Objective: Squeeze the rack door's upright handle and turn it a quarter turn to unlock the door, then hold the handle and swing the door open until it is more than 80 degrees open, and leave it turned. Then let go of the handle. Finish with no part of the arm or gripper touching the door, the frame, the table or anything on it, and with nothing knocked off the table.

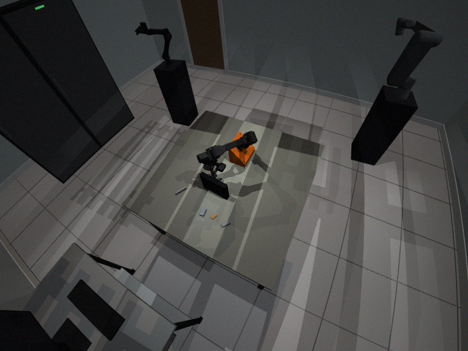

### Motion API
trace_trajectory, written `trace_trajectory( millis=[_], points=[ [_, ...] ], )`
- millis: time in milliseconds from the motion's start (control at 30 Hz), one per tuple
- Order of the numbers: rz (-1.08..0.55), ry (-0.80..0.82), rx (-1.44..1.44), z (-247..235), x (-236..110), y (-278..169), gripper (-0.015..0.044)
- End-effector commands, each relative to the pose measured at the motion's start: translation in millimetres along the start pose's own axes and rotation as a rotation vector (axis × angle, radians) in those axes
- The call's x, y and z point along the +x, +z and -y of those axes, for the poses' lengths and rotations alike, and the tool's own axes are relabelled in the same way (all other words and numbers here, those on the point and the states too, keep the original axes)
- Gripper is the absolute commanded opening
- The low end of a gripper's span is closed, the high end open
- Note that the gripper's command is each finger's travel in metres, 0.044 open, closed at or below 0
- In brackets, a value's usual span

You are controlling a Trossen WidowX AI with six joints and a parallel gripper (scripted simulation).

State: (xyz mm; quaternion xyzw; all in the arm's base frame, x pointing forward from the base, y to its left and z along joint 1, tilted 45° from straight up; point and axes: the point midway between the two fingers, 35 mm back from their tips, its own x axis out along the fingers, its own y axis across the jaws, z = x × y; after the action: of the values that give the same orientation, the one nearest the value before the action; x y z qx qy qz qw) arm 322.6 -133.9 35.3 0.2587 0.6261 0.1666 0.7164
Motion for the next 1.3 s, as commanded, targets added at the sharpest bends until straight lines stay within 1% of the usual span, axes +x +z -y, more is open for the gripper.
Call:
trace_trajectory(
  millis=[0,200,400,1267],
  points=[
    [-0.032,0.078,0.057,9,3,-6,0.0290],
    [-0.063,0.160,0.118,17,5,-13,0.0290],
    [-0.063,0.160,0.118,17,8,-13,0.0290],
    [-0.062,0.160,0.118,11,50,-13,0.0290]
  ],
)
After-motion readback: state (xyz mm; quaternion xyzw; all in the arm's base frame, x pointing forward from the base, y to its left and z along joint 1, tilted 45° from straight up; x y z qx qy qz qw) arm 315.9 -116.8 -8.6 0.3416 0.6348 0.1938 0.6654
